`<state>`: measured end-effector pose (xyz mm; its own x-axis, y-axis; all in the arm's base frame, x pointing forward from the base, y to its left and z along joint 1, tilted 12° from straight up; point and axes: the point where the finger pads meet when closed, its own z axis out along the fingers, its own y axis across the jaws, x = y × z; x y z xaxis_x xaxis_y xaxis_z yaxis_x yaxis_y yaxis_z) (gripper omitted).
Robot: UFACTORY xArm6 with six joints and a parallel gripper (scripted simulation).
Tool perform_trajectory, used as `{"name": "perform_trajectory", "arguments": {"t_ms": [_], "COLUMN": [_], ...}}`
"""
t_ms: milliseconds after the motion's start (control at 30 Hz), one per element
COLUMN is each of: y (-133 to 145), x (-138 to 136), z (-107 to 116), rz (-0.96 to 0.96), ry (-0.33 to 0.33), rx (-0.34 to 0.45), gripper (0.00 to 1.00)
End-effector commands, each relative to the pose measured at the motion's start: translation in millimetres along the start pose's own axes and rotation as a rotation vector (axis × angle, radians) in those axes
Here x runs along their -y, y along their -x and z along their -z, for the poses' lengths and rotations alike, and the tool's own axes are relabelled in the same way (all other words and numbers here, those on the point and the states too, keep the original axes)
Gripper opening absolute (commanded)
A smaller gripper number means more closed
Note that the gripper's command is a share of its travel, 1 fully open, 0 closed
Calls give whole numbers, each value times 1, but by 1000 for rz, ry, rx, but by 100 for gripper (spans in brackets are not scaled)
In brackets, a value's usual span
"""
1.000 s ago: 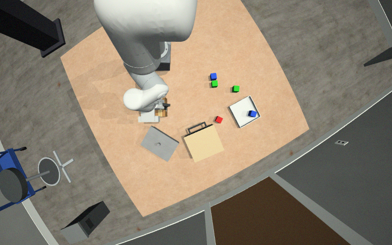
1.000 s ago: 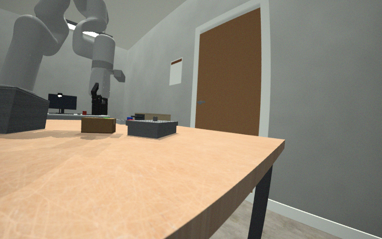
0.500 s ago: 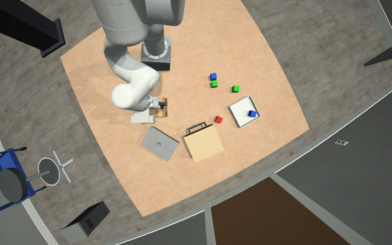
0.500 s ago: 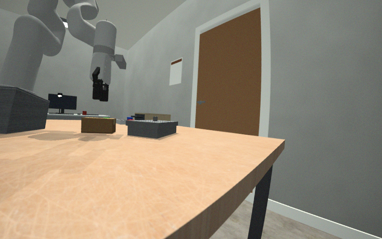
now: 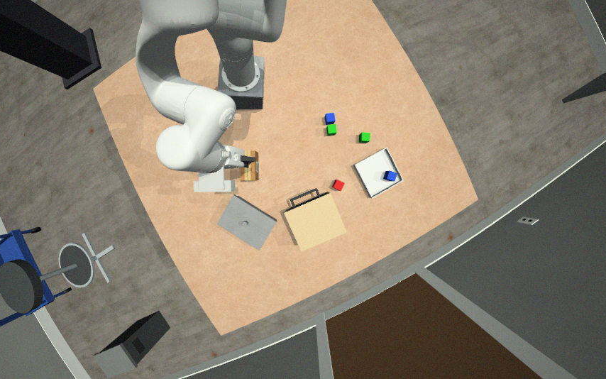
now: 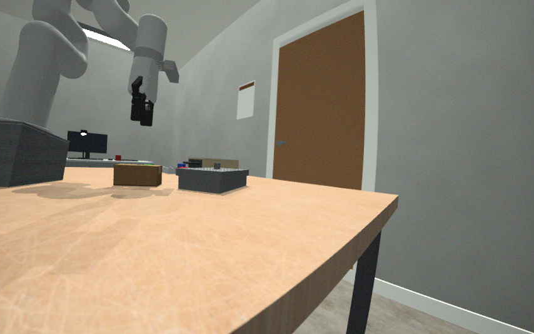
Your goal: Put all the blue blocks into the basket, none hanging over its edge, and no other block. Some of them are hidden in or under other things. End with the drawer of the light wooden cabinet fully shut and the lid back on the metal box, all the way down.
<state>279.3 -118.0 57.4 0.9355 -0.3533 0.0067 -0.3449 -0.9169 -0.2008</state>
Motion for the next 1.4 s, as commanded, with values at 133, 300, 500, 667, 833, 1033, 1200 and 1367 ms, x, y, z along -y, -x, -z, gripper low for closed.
{"name": "perform_trajectory", "arguments": {"t_ms": [133, 300, 500, 667, 833, 1033, 1200, 1367], "y": [-1, -2, 7, 25, 56, 99, 118, 157], "x": [0, 15, 92, 138, 173, 217, 239, 285], "z": [5, 5, 2, 1, 0, 0, 0, 3], "rz": [0, 6, 39, 64, 104, 129, 131, 131], "ry": [0, 5, 31, 40, 28, 3, 0, 0], "rx": [-1, 2, 9, 6, -3, -2, -1, -1], "gripper": [73, 73, 73, 73, 73, 73, 73, 73]}}
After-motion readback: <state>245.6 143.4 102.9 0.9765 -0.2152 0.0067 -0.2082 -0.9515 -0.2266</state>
